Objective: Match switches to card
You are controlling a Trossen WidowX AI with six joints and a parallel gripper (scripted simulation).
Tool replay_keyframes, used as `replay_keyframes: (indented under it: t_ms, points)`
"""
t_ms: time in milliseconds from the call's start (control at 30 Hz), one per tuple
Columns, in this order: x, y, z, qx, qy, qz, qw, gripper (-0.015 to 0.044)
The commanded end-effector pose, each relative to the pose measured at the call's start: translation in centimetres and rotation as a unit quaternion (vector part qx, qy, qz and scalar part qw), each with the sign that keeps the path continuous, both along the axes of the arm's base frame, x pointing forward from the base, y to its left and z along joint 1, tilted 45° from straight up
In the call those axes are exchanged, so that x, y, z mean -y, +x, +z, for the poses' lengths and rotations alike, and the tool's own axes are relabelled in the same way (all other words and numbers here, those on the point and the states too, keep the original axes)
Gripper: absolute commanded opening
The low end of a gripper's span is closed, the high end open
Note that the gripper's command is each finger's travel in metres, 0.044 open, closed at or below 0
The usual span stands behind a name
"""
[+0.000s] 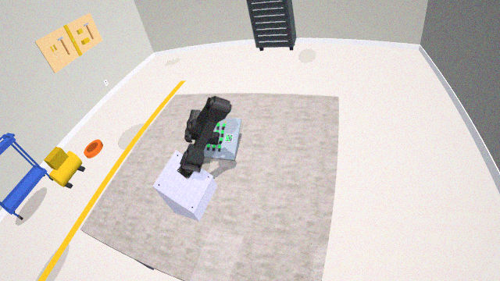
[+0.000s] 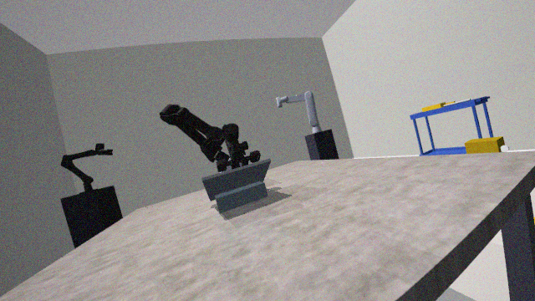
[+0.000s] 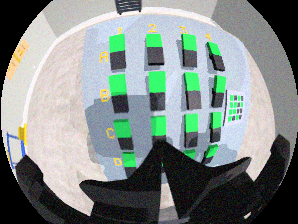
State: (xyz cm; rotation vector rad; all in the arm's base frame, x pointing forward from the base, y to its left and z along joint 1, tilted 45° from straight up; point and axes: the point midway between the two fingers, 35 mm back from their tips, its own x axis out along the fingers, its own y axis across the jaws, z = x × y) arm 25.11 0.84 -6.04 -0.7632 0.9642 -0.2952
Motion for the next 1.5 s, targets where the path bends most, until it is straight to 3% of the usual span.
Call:
replay_keyframes:
  t_ms: [0,367,667,967,1200,1467]
  points:
    - [0.0,0.0,-0.1,-0.001,0.001,0.002,1.0,0.0]
    - [0.1,0.1,-0.2,-0.001,0.001,0.002,1.0,0.0]
    - [-3.6,-3.2,3.9,-0.011,0.001,-0.007,1.0,0.0]
    - [-3.7,-3.2,4.0,-0.011,0.001,-0.007,1.0,0.0]
    - [-4.3,-6.9,0.4,-0.012,0.002,-0.007,1.0,0.0]
    - [-3.4,-6.1,-1.0,-0.009,0.004,-0.002,1.0,0.0]
